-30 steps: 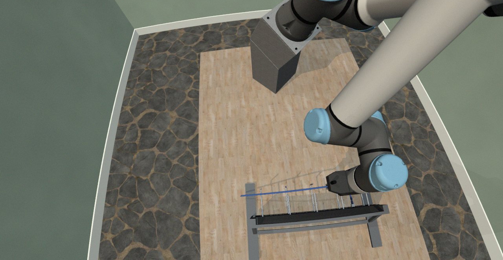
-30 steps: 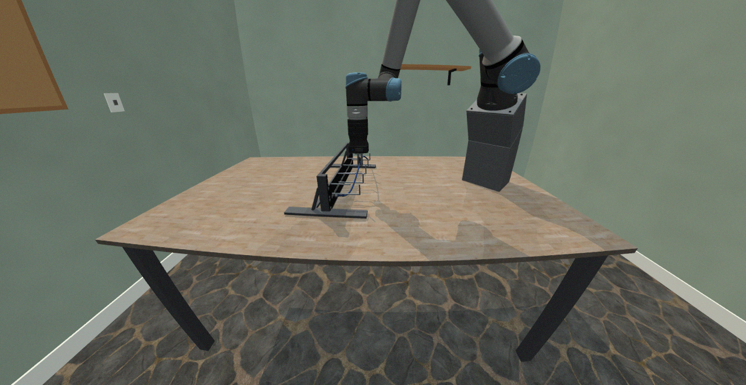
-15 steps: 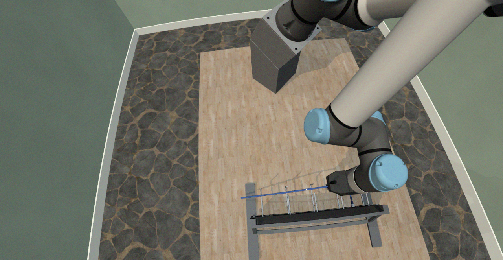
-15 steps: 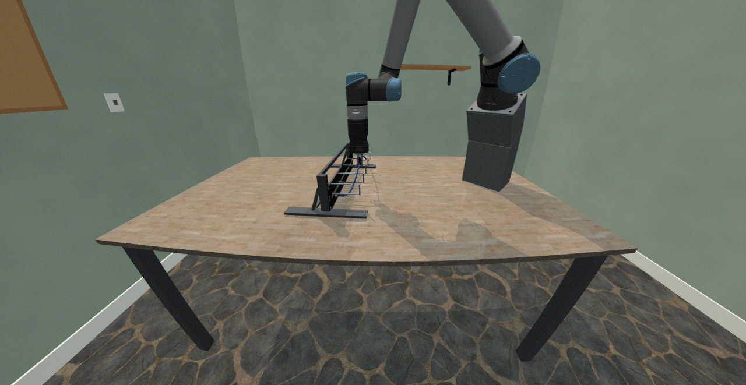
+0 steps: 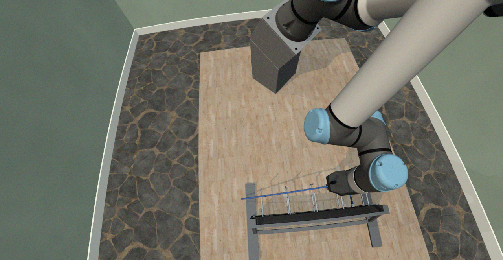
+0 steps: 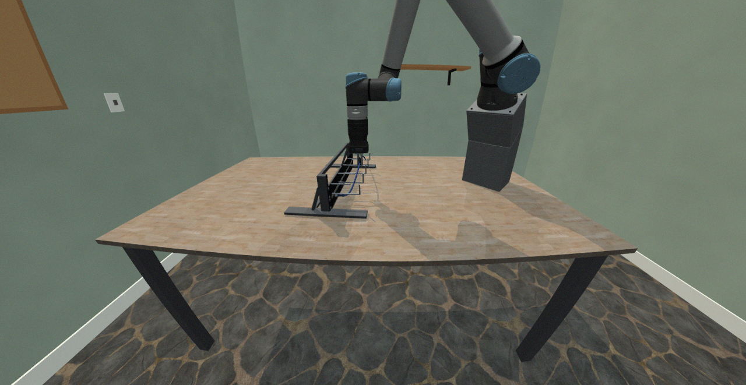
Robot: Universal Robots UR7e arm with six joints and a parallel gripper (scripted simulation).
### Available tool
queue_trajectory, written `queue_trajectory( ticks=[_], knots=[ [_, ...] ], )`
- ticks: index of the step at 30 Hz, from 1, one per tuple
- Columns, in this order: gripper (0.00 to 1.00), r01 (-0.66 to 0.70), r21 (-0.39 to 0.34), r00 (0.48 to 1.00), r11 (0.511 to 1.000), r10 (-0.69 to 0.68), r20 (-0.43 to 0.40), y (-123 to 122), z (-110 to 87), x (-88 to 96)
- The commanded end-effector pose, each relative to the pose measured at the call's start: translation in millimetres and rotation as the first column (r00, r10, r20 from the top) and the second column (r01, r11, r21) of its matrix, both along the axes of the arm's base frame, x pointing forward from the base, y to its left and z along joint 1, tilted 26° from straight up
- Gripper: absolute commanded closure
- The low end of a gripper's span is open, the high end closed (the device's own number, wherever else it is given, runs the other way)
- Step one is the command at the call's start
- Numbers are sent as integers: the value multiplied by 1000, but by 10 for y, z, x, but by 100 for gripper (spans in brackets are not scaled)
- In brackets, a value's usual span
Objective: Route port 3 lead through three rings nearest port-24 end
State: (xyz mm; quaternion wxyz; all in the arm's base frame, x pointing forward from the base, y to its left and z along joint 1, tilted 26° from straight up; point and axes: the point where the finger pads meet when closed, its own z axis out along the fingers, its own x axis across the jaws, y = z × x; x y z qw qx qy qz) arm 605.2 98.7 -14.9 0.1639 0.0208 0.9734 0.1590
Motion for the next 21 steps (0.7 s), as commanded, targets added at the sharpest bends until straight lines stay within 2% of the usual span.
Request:
queue_trajectory(
  ticks=[1,21],
  knots=[
    [100,8,-4,1000,1000,-8,1,-48,-12,17],
    [100,4,-4,1000,1000,-4,4,14,-120,69]
  ],
)
